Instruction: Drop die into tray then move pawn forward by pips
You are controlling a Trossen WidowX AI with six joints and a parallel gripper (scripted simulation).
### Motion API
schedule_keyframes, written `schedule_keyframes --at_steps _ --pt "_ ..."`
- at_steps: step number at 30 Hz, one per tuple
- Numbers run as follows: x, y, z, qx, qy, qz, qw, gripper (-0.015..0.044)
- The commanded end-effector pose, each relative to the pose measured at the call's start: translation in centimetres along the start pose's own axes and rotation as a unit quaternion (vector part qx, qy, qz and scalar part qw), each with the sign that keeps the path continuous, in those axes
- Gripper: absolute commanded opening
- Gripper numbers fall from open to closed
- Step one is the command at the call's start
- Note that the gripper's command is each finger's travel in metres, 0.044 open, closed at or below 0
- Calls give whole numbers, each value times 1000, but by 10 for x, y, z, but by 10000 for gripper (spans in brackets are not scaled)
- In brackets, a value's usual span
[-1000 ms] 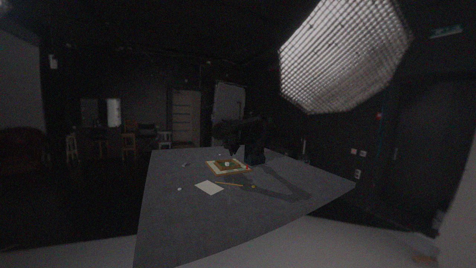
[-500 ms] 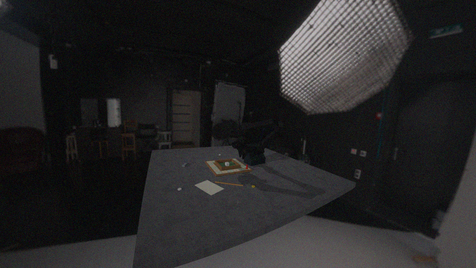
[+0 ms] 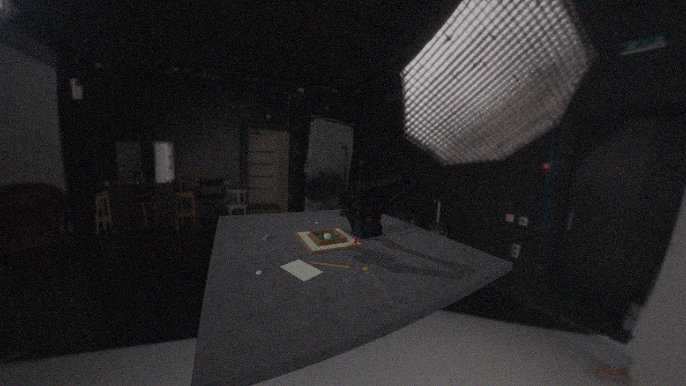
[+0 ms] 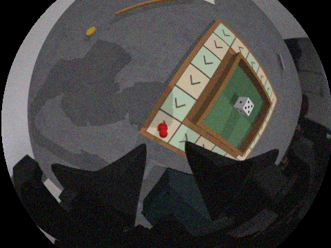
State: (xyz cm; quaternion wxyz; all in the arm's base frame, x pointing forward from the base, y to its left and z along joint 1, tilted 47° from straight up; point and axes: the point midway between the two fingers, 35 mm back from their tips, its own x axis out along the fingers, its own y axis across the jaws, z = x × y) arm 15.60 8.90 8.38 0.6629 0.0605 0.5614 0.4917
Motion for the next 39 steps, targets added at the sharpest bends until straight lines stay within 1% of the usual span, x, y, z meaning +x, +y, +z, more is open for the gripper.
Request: schedule_keyframes --at_steps 1,6,36,39 --pt "1 0 -1 -7 0 2 1000 200" --pt "15 0 -1 -7 -1 2 1000 200" --pt "57 1 -1 -7 -1 3 1000 200" --pt "57 1 -1 -7 -1 3 1000 121"
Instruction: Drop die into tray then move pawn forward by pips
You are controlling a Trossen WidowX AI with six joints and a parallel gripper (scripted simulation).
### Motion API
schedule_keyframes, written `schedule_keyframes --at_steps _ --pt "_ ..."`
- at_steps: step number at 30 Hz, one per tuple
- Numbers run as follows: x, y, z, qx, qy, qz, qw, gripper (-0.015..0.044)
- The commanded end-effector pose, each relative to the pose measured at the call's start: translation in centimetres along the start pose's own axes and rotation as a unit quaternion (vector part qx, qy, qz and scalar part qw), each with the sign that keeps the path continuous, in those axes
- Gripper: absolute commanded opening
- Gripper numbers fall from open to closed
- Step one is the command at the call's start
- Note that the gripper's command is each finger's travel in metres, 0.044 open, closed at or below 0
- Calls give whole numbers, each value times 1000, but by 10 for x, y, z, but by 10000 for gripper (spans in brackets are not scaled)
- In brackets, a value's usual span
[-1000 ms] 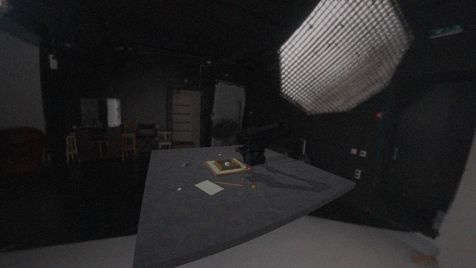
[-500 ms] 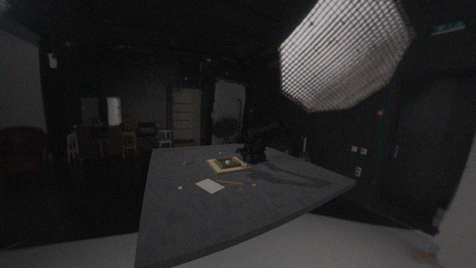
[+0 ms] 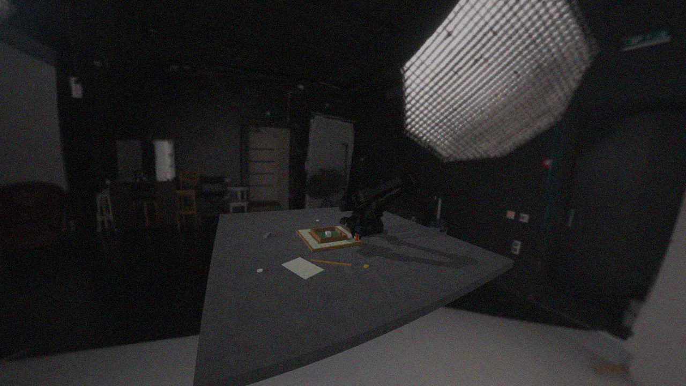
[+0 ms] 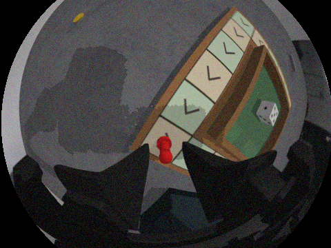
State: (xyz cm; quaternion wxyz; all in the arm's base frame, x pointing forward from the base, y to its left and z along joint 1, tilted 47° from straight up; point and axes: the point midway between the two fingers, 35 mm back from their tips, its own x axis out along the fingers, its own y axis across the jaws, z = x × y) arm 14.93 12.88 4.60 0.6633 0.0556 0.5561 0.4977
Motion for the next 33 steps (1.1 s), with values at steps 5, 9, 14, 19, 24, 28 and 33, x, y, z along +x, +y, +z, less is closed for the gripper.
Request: schedule_keyframes --at_steps 5,9,14,19,24,28,33 --pt "2 1 0 2 0 2 1000 49" --pt "2 1 0 2 0 2 1000 22" --pt "-1 0 0 2 0 0 1000 0" --pt "-20 -6 2 3 2 -9 1000 0" --pt "-40 -10 3 5 5 -14 1000 0" --pt "-57 -11 3 5 6 -16 1000 0" --pt "-79 -10 1 6 7 -14 1000 0"
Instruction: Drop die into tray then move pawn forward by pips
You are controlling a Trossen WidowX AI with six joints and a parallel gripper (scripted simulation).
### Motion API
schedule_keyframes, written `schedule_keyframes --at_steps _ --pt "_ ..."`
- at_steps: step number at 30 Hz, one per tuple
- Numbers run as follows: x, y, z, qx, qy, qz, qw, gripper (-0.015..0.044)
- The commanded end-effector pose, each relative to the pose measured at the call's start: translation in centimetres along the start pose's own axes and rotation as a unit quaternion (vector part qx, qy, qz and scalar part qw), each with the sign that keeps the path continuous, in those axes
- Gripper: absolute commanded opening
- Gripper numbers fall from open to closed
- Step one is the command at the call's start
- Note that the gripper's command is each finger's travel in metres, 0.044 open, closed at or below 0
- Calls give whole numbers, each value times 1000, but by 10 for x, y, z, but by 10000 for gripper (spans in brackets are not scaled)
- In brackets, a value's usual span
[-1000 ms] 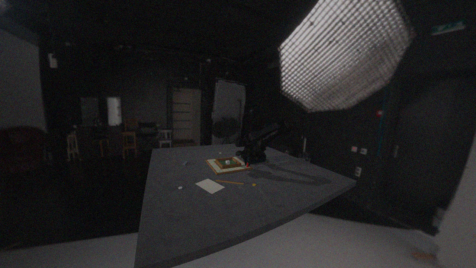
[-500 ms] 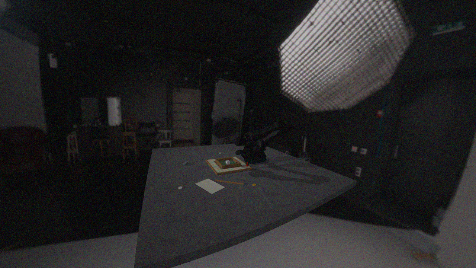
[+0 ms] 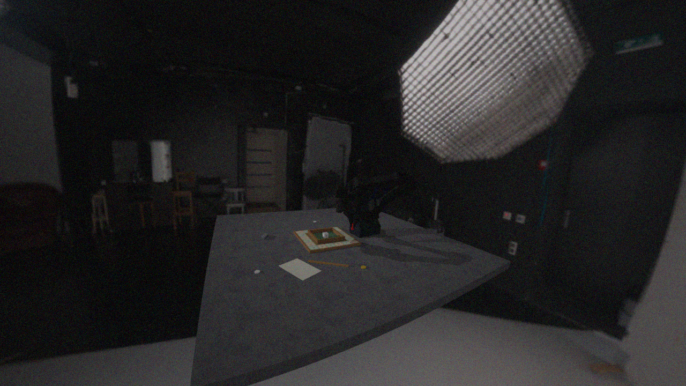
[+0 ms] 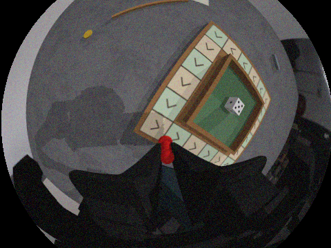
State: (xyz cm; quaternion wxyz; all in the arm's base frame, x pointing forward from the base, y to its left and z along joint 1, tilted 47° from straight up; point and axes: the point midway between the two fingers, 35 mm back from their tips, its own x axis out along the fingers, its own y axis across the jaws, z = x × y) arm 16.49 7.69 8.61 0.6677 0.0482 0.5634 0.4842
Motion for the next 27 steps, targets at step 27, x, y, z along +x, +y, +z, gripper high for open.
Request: schedule_keyframes --at_steps 27 --pt "-50 -52 -23 193 0 9 981 0"
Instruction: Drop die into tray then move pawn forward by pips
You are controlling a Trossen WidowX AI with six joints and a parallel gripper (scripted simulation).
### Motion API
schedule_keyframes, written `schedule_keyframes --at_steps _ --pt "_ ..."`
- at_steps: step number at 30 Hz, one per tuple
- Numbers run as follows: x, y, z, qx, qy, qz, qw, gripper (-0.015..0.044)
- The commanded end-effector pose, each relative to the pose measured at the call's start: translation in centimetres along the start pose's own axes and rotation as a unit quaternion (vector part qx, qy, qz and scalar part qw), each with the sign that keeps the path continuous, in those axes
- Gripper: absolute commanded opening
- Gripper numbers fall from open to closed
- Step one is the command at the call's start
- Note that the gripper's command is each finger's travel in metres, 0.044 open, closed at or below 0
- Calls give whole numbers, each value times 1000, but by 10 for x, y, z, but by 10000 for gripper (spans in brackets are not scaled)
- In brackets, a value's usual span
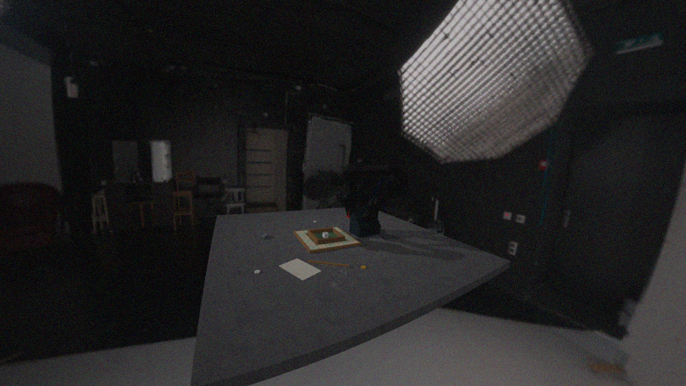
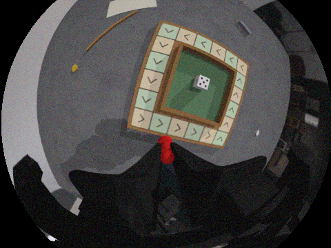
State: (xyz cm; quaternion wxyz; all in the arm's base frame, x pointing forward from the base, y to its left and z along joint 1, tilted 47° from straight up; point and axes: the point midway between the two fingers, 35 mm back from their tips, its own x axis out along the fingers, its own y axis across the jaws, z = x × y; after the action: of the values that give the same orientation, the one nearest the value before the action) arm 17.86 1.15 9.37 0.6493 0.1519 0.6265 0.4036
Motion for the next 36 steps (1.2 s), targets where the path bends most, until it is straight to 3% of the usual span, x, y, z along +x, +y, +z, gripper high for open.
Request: schedule_keyframes --at_steps 1,17,36 --pt "3 -20 -2 63 1 -2 998 0" --pt "25 -94 -20 309 0 -6 951 0" --pt "66 -162 -61 564 0 -1 826 0"
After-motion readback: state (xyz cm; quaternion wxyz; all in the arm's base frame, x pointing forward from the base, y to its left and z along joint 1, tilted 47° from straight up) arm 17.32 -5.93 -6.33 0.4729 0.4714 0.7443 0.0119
